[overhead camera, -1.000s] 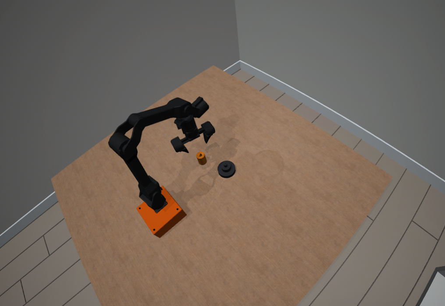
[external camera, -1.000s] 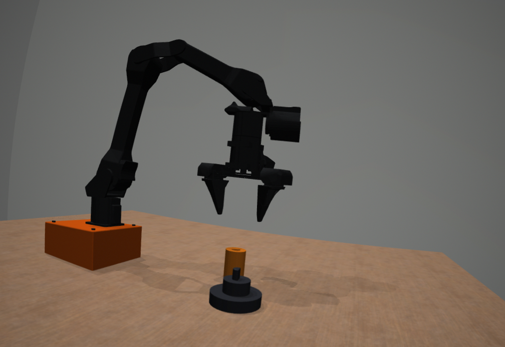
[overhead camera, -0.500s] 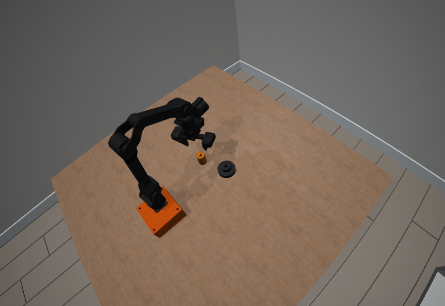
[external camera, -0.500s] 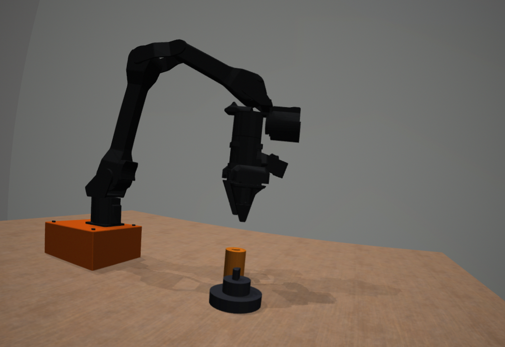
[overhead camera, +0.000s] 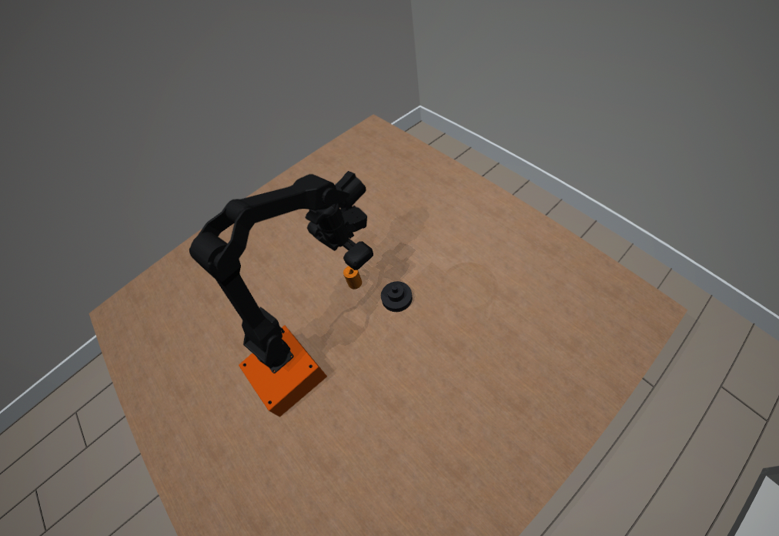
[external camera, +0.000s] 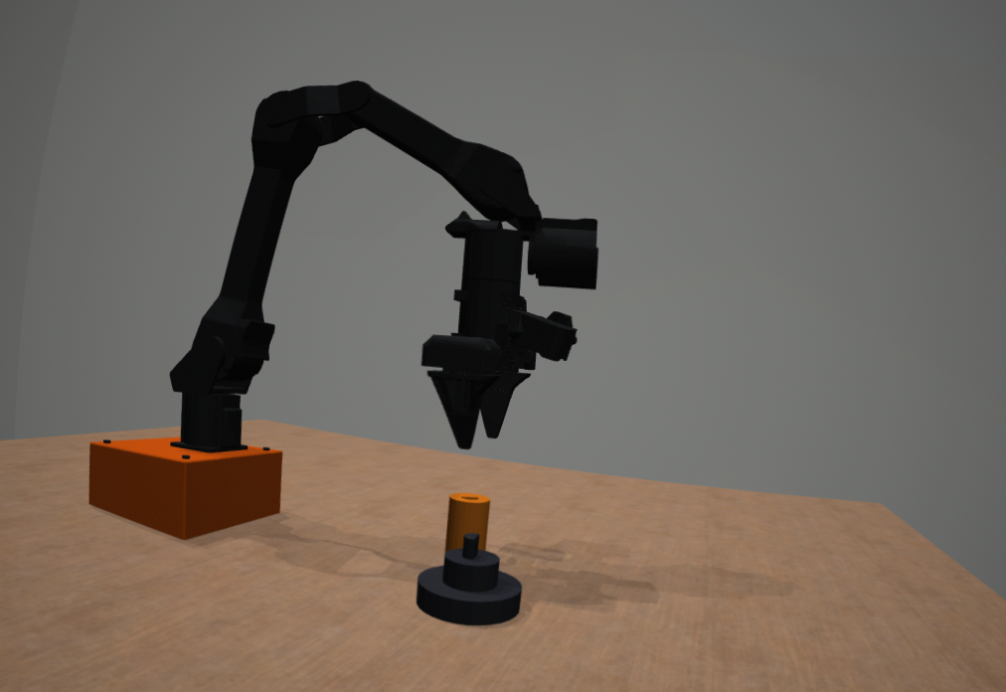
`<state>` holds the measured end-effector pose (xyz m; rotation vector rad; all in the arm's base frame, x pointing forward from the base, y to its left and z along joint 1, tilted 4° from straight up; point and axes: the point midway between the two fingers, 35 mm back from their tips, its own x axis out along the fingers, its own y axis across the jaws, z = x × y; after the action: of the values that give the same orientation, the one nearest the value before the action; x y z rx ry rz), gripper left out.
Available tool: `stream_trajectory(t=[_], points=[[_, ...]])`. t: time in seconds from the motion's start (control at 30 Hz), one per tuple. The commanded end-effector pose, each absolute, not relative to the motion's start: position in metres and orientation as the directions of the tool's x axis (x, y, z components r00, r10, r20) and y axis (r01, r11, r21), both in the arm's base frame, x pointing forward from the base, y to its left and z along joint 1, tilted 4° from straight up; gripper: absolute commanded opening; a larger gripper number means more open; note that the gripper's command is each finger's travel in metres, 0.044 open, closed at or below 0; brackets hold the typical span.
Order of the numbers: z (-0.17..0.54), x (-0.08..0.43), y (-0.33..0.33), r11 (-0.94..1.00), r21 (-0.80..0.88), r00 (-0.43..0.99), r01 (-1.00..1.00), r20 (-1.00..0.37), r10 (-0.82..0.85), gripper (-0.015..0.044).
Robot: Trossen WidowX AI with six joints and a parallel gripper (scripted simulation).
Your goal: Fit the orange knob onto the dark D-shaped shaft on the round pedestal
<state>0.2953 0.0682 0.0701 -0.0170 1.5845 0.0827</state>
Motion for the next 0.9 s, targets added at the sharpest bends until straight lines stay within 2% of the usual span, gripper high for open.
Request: stream_trajectory(t=[0.0,0.87], points=[[0.046,0.291,0.068,0.998,0.036,-0.034,-0.054,-0.999,0.034,0.0440],[0.009,0.291,0.070,0.998,0.039,-0.035,-0.057,-0.999,0.037,0.0440]])
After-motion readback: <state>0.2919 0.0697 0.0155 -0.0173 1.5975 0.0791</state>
